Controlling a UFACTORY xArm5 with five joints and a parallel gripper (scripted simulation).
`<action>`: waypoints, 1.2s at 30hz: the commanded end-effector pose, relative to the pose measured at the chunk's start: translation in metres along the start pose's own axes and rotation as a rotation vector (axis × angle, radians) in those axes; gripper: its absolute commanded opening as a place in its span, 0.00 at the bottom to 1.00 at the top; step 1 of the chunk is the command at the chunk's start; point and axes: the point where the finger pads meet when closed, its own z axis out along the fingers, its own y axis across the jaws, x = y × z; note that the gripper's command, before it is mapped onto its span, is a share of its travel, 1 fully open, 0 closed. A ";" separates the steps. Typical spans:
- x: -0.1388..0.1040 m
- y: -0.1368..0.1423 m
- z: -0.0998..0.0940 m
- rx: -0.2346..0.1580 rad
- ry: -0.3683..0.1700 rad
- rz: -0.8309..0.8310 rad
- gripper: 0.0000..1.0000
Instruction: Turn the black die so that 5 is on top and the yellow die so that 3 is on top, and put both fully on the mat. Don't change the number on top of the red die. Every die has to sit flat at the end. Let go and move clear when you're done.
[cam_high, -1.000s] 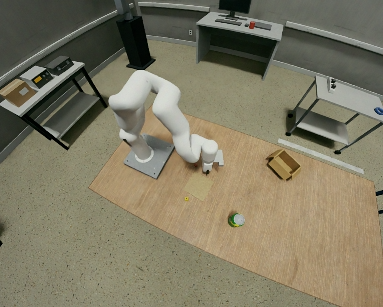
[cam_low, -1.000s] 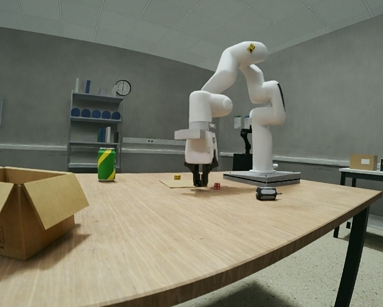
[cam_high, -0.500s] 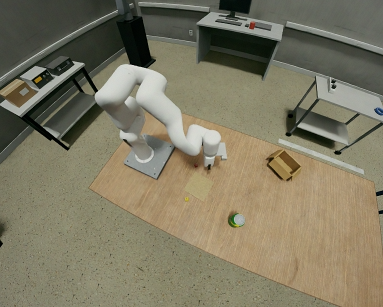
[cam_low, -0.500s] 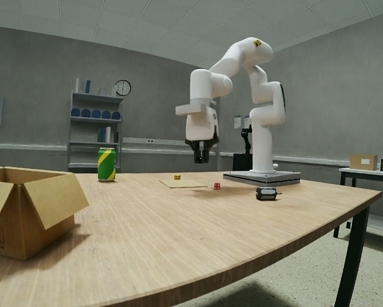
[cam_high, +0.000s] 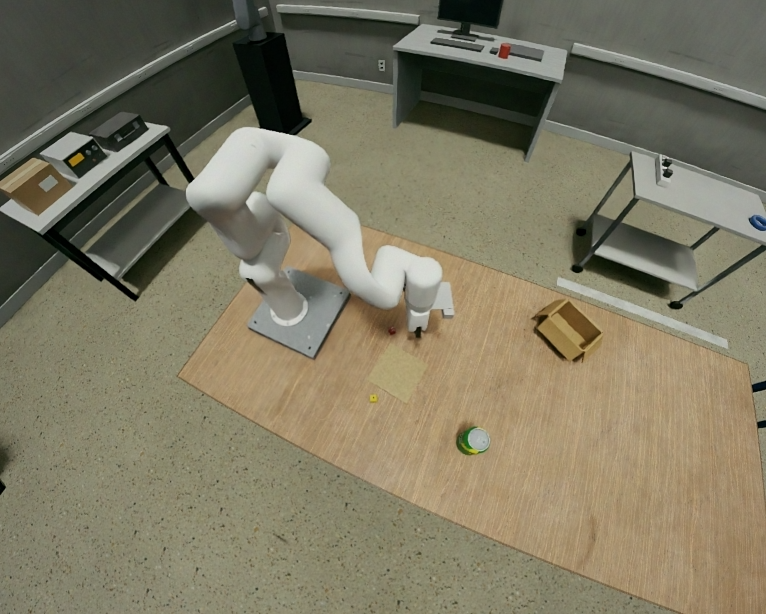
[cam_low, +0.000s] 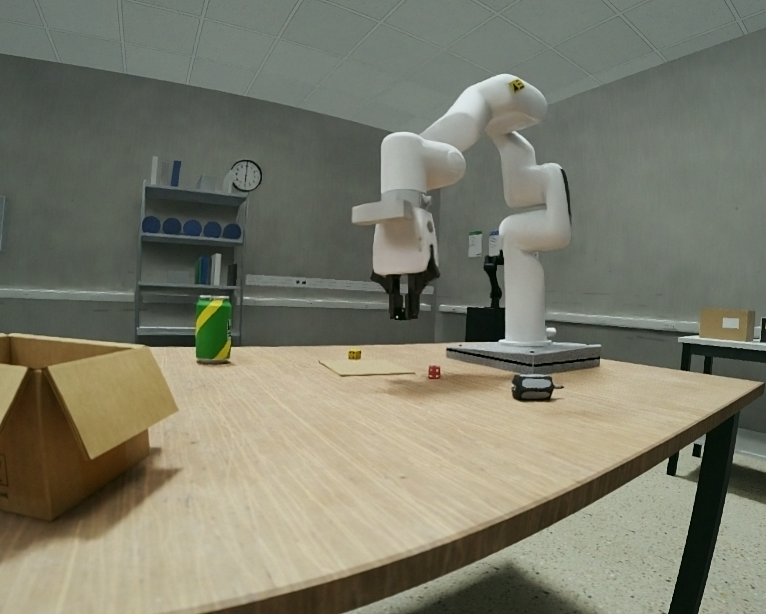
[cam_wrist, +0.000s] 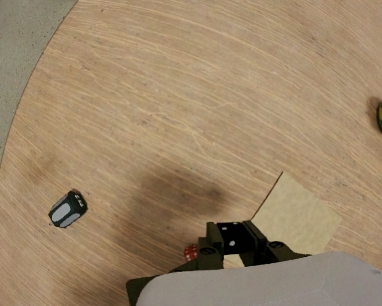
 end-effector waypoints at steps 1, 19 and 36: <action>0.002 0.000 -0.001 -0.001 0.004 -0.038 0.15; 0.006 -0.001 0.000 -0.002 0.004 -0.429 0.15; 0.009 -0.001 0.001 -0.002 0.003 -0.831 0.15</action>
